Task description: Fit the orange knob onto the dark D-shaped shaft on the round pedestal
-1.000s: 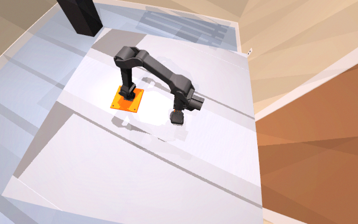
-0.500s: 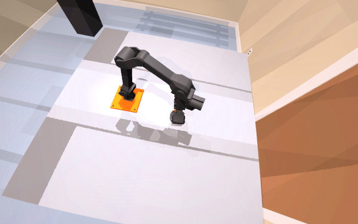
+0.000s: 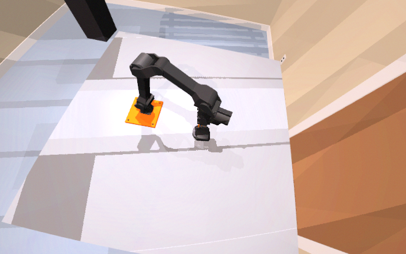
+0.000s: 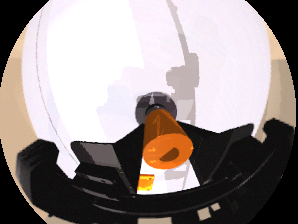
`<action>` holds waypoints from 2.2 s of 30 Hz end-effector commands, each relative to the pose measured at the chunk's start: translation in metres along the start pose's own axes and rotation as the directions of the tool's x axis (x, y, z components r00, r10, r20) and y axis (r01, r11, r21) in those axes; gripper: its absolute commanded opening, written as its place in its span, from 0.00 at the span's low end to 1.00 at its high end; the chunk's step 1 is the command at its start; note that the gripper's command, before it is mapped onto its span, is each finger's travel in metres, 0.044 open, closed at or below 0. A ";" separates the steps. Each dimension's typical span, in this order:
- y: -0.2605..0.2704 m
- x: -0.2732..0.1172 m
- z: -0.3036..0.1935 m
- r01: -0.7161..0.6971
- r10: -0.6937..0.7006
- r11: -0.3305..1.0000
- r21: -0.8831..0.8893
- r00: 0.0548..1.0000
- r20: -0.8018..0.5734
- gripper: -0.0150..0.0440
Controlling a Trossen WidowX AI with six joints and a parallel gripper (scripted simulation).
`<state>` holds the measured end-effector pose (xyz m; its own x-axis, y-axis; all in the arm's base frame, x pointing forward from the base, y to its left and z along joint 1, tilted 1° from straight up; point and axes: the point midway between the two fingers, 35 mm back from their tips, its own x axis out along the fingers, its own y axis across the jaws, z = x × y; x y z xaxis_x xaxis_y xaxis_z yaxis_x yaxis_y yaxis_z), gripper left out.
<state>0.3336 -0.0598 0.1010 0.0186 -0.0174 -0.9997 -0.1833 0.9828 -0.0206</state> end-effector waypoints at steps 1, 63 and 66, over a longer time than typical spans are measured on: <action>0.001 -0.003 -0.003 0.001 -0.001 0.999 -0.045 1.000 0.001 0.25; 0.000 0.004 -0.003 0.001 -0.001 0.999 -0.032 1.000 0.001 0.25; 0.001 0.006 -0.004 0.001 -0.001 0.998 -0.063 1.000 0.001 0.25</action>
<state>0.3314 -0.0598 0.0967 0.0193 -0.0176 -0.9997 -0.2176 0.9758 -0.0214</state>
